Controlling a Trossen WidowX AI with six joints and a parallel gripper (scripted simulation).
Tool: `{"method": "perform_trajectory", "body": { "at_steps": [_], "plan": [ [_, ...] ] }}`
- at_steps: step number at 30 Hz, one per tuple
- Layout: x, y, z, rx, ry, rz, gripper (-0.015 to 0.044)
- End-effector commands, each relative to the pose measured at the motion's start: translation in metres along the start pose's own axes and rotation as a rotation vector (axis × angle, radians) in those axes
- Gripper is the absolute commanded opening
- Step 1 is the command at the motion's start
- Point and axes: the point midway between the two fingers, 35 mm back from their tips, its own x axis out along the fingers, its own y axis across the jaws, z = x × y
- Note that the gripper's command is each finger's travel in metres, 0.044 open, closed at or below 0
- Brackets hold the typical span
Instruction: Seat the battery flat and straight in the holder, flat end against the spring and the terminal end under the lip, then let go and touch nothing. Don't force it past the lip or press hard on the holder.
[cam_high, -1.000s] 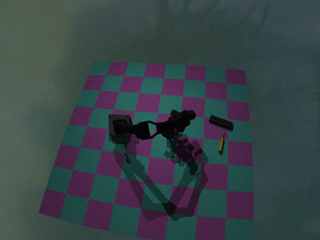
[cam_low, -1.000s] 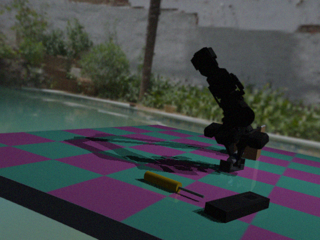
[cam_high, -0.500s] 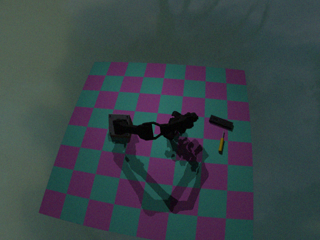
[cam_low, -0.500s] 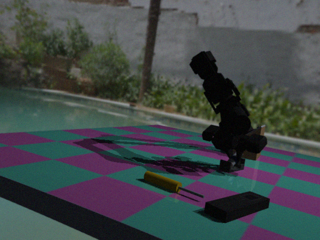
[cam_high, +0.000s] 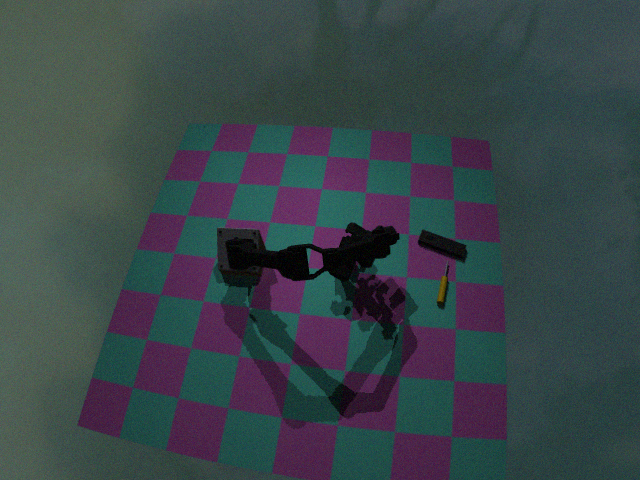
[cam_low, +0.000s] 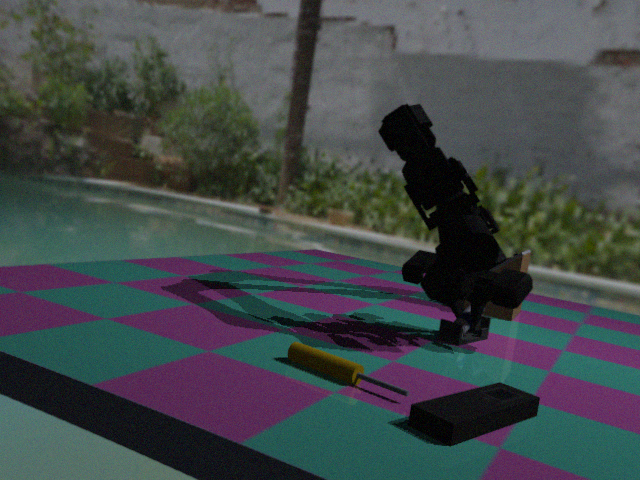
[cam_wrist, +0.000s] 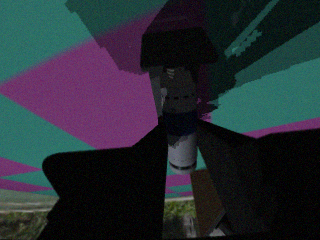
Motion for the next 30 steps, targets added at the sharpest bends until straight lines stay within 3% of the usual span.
{"method": "perform_trajectory", "body": {
  "at_steps": [1, 30],
  "plan": [
    [-0.001, 0.001, 0.004, -0.002, -0.003, 0.000, 0.0079],
    [-0.008, 0.001, 0.016, -0.002, 0.007, -0.006, 0.0079]
  ]
}}
